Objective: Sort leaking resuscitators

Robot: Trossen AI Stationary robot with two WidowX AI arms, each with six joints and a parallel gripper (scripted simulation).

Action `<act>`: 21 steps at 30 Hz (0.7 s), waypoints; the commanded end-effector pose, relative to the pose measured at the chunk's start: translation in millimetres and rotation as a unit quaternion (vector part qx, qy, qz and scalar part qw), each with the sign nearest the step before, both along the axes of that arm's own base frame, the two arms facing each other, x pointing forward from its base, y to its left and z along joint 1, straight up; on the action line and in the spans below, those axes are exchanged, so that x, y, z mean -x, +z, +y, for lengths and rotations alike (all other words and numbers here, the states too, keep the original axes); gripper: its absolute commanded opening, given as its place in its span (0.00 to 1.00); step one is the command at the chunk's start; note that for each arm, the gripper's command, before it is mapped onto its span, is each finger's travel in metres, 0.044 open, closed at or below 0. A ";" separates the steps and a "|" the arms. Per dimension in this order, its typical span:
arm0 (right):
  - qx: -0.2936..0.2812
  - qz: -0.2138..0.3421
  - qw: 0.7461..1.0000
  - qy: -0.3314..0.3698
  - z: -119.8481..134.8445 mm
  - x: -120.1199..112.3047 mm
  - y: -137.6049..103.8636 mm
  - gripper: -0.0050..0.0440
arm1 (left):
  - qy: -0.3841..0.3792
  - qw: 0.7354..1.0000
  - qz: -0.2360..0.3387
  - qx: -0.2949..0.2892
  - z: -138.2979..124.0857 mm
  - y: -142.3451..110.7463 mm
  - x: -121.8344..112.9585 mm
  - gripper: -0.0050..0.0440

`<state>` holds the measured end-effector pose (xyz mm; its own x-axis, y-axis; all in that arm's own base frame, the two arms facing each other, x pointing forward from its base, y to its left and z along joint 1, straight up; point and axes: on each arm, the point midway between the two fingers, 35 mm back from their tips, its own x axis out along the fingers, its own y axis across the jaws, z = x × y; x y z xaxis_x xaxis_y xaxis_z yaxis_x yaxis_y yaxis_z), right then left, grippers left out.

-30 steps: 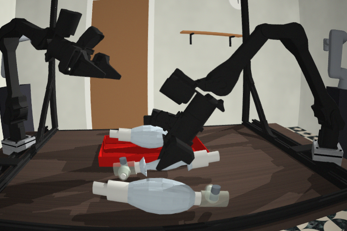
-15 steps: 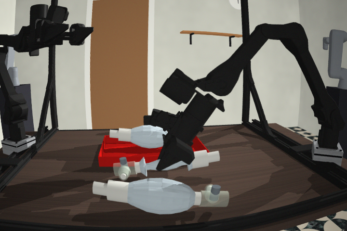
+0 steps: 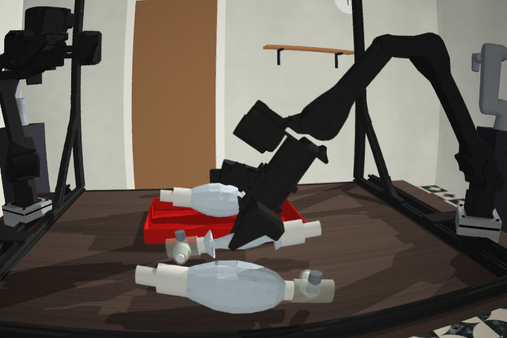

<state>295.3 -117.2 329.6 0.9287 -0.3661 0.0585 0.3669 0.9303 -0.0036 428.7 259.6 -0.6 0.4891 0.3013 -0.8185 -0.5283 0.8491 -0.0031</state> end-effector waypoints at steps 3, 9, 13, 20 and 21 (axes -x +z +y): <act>-0.003 0.003 1.000 -0.019 -10.6 5.8 -5.8 1.00 | 0.000 1.000 -0.001 0.000 0.1 0.2 -0.2 0.10; 0.022 0.223 0.971 0.085 3.1 -28.9 -69.9 1.00 | 0.000 1.000 0.000 0.000 0.0 0.0 0.0 0.10; 0.018 0.365 0.911 0.189 21.1 -32.8 -120.0 1.00 | 0.000 1.000 0.000 0.000 0.0 0.0 0.0 0.10; 0.008 0.420 0.873 0.246 32.5 -28.9 -140.1 1.00 | 0.000 1.000 0.000 0.000 0.0 0.0 0.0 0.10; 0.008 0.420 0.873 0.246 32.5 -28.9 -140.1 1.00 | 0.000 1.000 0.000 0.000 0.0 0.0 0.0 0.10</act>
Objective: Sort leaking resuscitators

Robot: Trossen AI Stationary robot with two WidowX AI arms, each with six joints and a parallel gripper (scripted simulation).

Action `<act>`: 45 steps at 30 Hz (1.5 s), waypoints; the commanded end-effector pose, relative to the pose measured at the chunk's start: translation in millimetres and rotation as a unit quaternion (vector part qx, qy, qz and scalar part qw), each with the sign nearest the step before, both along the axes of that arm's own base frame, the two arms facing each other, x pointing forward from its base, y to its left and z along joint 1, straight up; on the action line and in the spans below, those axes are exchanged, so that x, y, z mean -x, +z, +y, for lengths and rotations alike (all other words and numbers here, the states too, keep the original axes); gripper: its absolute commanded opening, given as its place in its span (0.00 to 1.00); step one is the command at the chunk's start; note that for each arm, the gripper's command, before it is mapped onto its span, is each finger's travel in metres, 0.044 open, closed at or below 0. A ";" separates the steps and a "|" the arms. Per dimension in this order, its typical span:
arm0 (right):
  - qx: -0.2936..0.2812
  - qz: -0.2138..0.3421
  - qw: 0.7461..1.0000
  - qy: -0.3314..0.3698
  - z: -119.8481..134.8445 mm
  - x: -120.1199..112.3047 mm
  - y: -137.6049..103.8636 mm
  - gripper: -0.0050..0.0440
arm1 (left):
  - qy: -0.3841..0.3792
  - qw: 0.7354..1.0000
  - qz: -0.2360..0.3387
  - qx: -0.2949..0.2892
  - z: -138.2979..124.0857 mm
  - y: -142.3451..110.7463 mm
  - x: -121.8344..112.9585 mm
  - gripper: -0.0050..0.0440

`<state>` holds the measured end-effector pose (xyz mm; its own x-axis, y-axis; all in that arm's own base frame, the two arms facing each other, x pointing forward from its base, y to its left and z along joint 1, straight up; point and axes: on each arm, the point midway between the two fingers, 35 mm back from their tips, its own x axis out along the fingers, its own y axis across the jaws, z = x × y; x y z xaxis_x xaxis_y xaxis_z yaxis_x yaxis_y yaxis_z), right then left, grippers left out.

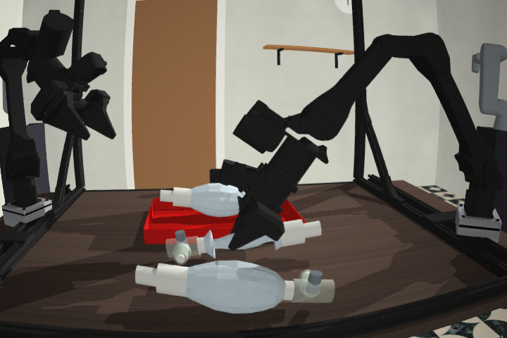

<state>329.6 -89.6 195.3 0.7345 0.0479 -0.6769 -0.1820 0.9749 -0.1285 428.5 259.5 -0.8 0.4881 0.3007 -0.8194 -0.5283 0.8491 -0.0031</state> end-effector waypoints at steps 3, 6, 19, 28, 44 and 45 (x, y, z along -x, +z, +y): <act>-0.011 0.028 0.999 0.021 4.9 3.3 -7.8 1.00 | 0.000 1.000 0.000 0.000 0.0 0.0 0.0 0.10; -0.022 0.055 0.997 0.042 10.2 6.7 -14.6 1.00 | 0.000 1.000 0.000 0.000 0.0 0.0 0.0 0.10; -0.041 0.096 0.992 0.071 18.9 14.5 -25.5 1.00 | 0.000 1.000 0.001 0.000 -0.1 -0.2 0.2 1.00; -0.041 0.096 0.992 0.071 18.9 14.5 -25.5 1.00 | 0.000 1.000 0.001 0.000 -0.1 -0.2 0.2 1.00; -0.041 0.097 0.992 0.072 18.9 14.4 -25.4 1.00 | 0.000 1.000 0.001 0.001 -0.2 -0.3 0.4 1.00; -0.041 0.097 0.992 0.072 18.9 14.4 -25.4 1.00 | 0.000 1.000 0.001 0.001 -0.2 -0.3 0.4 1.00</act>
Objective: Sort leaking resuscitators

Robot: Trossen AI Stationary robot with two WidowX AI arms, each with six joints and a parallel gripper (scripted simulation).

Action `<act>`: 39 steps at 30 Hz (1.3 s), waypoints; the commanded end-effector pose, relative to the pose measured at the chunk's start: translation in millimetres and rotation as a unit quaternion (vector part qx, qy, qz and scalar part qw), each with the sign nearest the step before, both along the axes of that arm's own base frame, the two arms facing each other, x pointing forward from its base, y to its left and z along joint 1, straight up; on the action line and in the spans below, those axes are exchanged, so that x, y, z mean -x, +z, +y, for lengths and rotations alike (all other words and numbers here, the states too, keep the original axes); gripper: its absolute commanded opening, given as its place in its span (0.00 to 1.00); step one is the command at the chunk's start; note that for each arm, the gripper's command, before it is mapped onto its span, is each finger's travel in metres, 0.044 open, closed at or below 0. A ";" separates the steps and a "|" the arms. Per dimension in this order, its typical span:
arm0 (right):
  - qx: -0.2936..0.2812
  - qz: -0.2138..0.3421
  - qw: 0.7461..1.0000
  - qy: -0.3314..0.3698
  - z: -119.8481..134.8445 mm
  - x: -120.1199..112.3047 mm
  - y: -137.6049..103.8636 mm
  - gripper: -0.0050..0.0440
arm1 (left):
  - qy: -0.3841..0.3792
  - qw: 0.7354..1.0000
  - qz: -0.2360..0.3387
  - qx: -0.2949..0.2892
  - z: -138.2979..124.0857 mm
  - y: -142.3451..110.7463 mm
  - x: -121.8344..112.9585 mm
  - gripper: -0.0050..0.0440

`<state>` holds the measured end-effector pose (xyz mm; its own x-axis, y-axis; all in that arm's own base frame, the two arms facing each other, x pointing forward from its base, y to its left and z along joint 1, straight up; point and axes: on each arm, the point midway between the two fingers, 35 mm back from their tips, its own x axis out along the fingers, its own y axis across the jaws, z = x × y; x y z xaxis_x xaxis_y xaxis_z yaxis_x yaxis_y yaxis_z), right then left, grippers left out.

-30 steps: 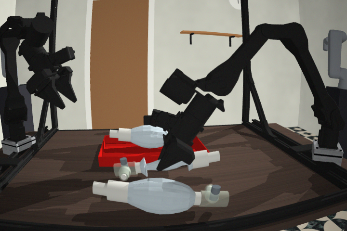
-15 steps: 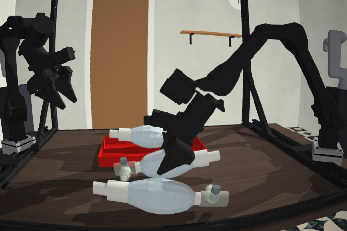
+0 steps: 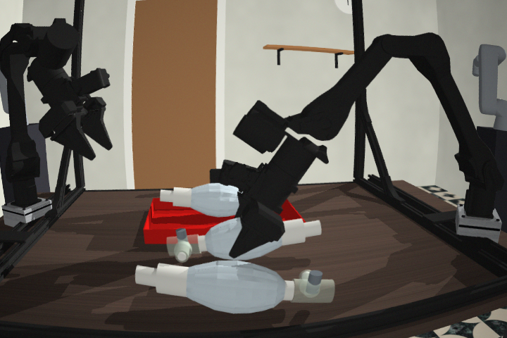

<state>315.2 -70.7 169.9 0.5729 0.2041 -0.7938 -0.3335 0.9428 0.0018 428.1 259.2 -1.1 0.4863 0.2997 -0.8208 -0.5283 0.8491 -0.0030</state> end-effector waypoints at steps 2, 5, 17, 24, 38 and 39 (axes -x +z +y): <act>0.000 0.000 1.000 0.000 0.0 0.0 0.0 1.00 | 0.000 1.000 0.000 0.000 0.0 0.0 0.0 1.00; 0.000 0.000 1.000 0.000 0.0 0.0 0.0 1.00 | 0.000 1.000 0.000 0.000 0.0 0.0 0.0 1.00; 0.000 0.000 1.000 0.000 0.0 0.0 0.0 1.00 | 0.000 1.000 0.000 0.000 0.0 0.0 0.0 1.00; 0.000 0.000 1.000 0.000 0.0 0.0 0.0 1.00 | 0.000 1.000 0.000 0.000 0.0 70.0 0.1 1.00; 0.000 0.000 1.000 0.000 0.0 0.0 0.0 1.00 | 0.000 1.000 0.000 0.000 0.0 90.0 0.1 1.00; 0.000 0.000 1.000 0.000 0.0 0.0 0.0 1.00 | 0.000 1.000 0.000 0.000 0.0 90.0 0.1 1.00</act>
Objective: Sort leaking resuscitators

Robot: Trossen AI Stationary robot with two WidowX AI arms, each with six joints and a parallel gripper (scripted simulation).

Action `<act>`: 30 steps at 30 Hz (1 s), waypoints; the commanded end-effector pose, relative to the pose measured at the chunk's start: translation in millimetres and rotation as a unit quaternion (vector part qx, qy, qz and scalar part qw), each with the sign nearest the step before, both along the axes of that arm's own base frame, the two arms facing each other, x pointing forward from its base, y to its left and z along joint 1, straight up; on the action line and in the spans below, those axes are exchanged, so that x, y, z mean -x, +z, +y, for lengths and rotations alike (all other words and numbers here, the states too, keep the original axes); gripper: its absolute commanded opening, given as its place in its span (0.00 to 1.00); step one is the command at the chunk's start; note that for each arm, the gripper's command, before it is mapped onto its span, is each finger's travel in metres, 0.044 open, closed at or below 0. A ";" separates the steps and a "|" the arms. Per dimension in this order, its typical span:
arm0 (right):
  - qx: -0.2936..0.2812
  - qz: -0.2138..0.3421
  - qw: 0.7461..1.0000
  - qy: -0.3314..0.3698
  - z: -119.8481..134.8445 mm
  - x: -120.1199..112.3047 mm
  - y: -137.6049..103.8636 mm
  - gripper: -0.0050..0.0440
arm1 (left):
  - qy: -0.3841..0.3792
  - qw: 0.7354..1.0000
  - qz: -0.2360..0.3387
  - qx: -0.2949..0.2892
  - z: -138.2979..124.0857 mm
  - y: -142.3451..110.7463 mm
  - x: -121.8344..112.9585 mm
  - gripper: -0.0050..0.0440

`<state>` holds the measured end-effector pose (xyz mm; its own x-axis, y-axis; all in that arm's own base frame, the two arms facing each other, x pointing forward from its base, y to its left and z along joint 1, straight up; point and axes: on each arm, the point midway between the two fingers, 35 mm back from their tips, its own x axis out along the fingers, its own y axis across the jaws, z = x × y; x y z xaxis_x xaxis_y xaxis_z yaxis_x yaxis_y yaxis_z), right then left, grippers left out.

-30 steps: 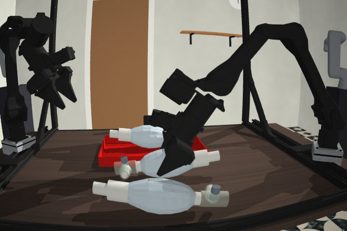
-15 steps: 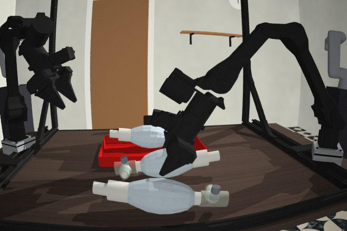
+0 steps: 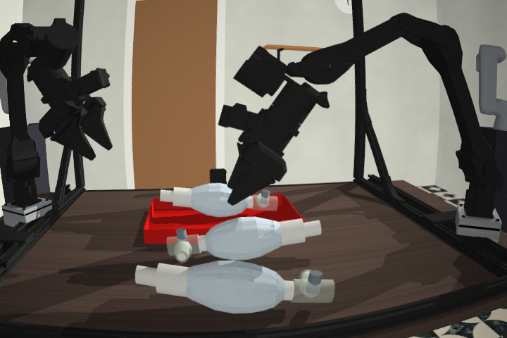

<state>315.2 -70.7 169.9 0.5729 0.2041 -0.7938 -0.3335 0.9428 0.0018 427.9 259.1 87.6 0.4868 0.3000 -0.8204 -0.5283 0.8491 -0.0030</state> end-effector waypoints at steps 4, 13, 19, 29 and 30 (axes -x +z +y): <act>0.000 0.000 1.000 0.000 0.0 0.0 0.0 1.00 | 0.000 1.000 0.000 0.000 -23.1 27.0 24.3 1.00; 0.000 0.000 1.000 0.000 0.0 0.0 0.0 1.00 | 0.000 1.000 0.000 0.000 -84.0 72.1 101.1 1.00; 0.000 0.000 1.000 0.000 0.0 0.0 0.0 1.00 | -0.001 1.000 -0.007 -0.003 -84.6 78.6 101.6 1.00; 0.000 0.000 1.000 0.000 0.0 0.0 0.0 1.00 | 0.001 1.000 0.000 0.001 -138.5 77.0 186.3 1.00; 0.000 0.000 1.000 0.000 0.0 0.0 0.0 1.00 | 0.001 1.000 0.000 0.001 -138.5 77.0 186.3 1.00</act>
<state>315.2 -70.7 169.9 0.5729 0.2041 -0.7938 -0.3335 0.9428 0.0018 260.8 132.0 173.2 0.4994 0.3039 -0.8114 -0.5273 0.8497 -0.0063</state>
